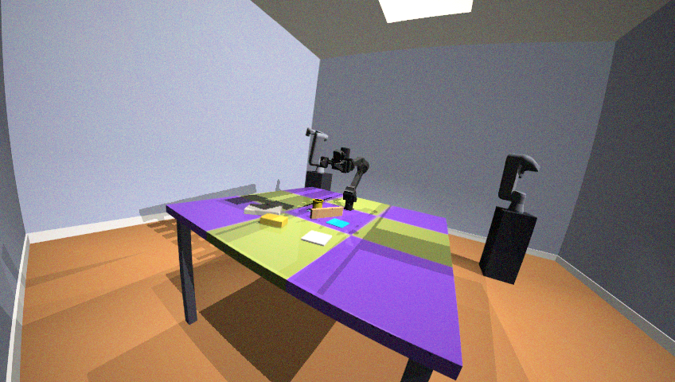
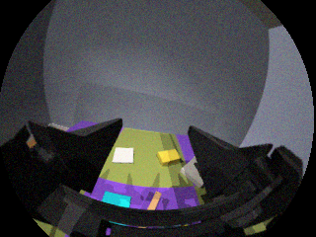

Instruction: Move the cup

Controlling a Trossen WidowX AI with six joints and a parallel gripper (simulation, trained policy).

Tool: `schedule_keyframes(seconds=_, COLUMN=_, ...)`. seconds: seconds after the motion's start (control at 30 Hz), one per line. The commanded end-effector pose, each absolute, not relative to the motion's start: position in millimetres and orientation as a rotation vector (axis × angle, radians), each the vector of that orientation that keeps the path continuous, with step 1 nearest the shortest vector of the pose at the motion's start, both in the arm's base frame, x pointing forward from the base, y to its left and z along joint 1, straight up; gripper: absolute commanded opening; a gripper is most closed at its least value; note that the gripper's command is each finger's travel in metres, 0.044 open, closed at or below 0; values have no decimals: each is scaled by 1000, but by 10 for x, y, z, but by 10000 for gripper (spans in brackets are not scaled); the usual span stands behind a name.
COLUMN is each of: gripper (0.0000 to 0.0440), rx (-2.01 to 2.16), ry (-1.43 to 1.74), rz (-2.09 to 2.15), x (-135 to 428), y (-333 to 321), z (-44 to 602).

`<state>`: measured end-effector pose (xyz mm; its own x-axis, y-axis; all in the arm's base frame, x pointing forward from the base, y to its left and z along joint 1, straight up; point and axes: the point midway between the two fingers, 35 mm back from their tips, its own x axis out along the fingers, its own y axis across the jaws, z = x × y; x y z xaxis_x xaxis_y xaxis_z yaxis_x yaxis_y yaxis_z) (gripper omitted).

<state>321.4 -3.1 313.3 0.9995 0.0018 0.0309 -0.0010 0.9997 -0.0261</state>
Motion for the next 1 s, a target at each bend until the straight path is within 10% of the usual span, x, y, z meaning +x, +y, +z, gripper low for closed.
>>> schedule_keyframes(seconds=0.0, gripper=374, rx=-21, ry=-25, rz=-2, x=3211, y=-35, z=3124)
schedule_keyframes(seconds=0.4, gripper=64, rx=61, ry=103, rz=-30, x=3171, y=-24, z=2954)
schedule_keyframes(seconds=0.97, gripper=123, rx=192, ry=346, rz=-11, x=3128, y=146, z=2806)
